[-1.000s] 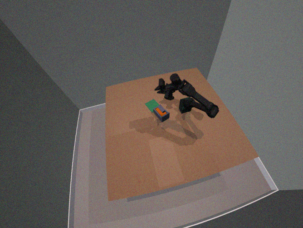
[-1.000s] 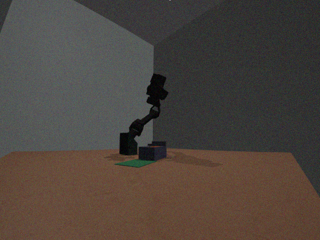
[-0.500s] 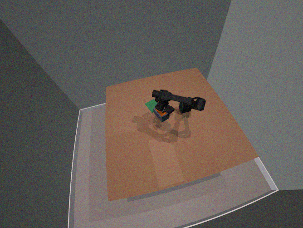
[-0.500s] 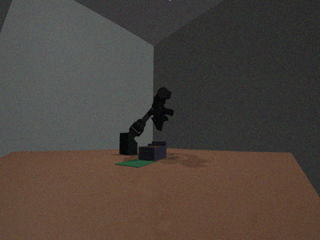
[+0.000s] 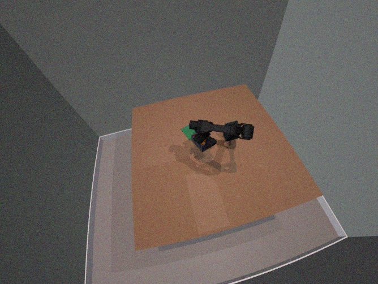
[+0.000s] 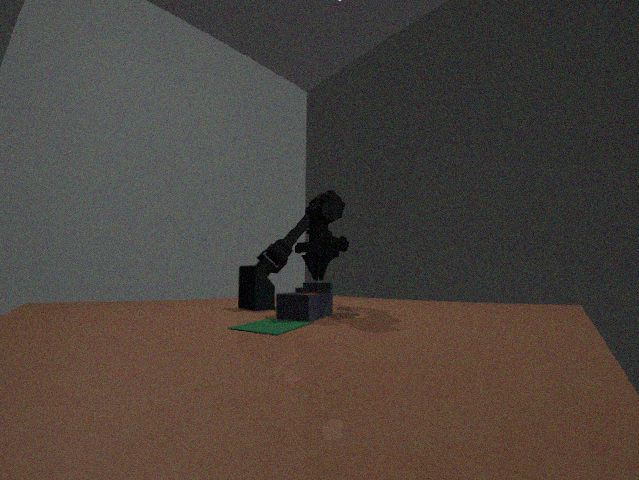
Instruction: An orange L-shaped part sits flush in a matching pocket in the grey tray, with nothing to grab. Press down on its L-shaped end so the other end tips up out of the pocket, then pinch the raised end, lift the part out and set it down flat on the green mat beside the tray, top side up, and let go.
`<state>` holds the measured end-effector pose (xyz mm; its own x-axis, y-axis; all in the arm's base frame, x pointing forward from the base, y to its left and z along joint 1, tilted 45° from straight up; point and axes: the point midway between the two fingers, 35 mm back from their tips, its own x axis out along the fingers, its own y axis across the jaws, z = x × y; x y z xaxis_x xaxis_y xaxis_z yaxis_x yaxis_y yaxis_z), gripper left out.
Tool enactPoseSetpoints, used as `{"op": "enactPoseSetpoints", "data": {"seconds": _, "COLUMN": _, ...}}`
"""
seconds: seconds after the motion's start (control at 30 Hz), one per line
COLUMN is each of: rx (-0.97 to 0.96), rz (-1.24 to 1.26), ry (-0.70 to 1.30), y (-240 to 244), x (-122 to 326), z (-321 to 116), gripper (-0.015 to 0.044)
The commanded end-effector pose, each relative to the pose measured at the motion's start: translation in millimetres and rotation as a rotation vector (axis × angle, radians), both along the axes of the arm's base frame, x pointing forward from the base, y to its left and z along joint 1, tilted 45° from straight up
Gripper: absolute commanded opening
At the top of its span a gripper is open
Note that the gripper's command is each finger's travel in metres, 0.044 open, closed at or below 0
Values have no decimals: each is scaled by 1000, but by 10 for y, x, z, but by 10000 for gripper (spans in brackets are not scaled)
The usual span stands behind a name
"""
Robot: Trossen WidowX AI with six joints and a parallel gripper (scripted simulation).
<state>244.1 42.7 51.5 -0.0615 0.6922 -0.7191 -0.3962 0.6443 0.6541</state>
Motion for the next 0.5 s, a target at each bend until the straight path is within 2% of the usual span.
{"op": "enactPoseSetpoints", "data": {"seconds": 0.0, "rx": 9, "rz": -1, "ry": 7, "y": 184, "x": -52, "z": -167, "gripper": 180}}
{"op": "enactPoseSetpoints", "data": {"seconds": 0.47, "rx": 9, "rz": -2, "ry": 7, "y": 266, "x": -54, "z": -253, "gripper": 180}}
